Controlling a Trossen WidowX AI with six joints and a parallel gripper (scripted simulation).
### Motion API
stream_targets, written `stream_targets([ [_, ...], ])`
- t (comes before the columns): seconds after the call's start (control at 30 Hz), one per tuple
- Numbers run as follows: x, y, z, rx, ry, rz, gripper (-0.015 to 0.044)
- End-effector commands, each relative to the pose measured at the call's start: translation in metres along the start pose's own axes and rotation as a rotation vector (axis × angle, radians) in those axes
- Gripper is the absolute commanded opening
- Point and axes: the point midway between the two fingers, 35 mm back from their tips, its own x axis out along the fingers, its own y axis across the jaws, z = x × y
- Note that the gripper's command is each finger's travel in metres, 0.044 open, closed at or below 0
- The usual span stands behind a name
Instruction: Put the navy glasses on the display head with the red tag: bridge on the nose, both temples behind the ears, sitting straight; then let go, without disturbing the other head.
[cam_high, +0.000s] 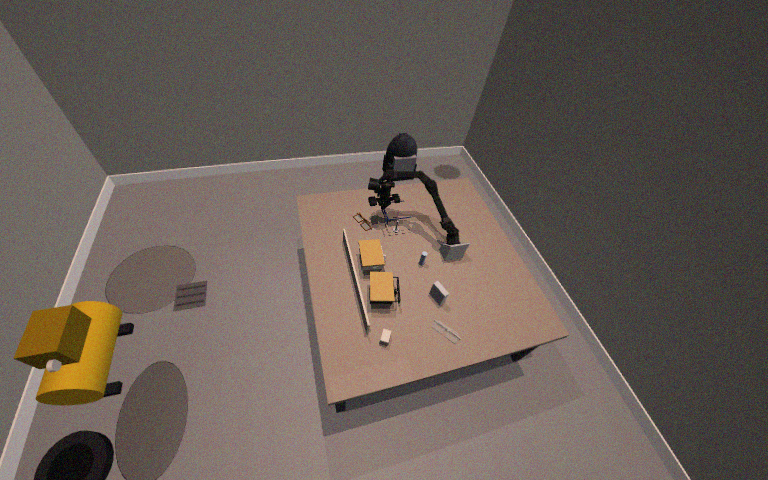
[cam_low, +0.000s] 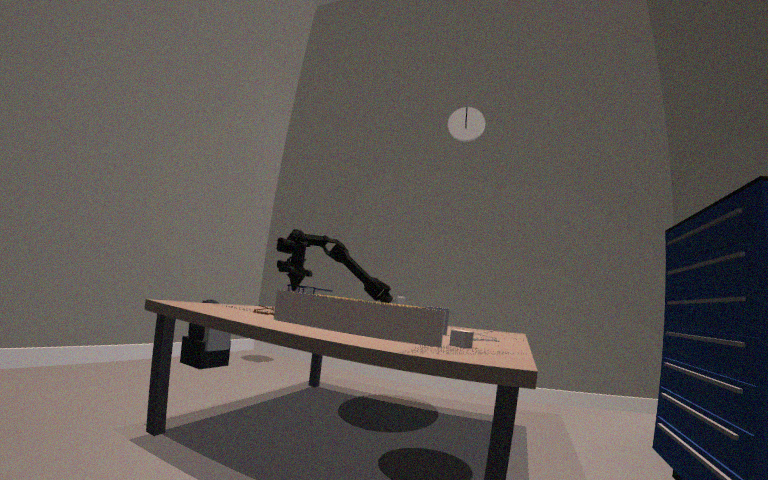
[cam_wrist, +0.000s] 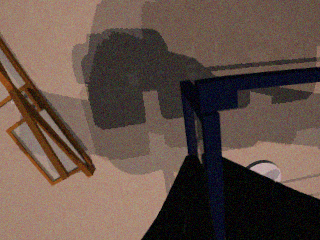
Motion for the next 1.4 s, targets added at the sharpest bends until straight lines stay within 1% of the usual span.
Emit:
stream_targets([
  [0.0,-0.012,-0.001,-0.001,0.004,-0.004,-0.003,0.0],
  [0.2,-0.018,-0.008,0.0,-0.072,0.007,0.014,0.0],
  [0.8,-0.055,-0.058,-0.003,-0.629,0.036,0.164,0.0],
  [1.37,-0.08,-0.106,-0.017,-1.159,-0.029,0.327,0.0],
])
